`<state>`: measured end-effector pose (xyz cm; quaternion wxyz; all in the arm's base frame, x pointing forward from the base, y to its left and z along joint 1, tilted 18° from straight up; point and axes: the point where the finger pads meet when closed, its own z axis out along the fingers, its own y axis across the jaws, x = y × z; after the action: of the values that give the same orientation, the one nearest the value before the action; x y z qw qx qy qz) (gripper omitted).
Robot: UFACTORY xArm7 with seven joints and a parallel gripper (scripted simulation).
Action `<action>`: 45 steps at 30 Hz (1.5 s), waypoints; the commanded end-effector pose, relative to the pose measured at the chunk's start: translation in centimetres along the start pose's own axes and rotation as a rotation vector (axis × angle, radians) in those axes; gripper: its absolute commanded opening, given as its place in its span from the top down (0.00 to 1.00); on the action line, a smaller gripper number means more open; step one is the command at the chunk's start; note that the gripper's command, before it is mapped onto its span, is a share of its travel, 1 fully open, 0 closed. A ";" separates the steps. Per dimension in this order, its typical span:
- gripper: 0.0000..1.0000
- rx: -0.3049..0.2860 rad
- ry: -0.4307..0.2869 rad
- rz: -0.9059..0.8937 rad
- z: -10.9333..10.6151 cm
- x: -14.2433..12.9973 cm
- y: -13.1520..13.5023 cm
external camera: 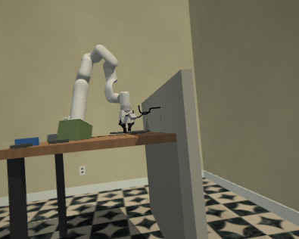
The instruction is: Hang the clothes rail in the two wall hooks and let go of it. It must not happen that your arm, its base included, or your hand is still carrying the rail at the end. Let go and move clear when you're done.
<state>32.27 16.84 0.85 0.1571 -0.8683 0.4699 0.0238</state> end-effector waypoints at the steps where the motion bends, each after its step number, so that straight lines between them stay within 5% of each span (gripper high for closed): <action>1: 1.00 0.002 0.001 0.000 -0.4 0.0 -0.1; 45: 1.00 0.003 0.001 0.000 -2.9 0.0 -0.1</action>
<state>31.98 16.07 3.33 0.1572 -0.8683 0.4699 0.0238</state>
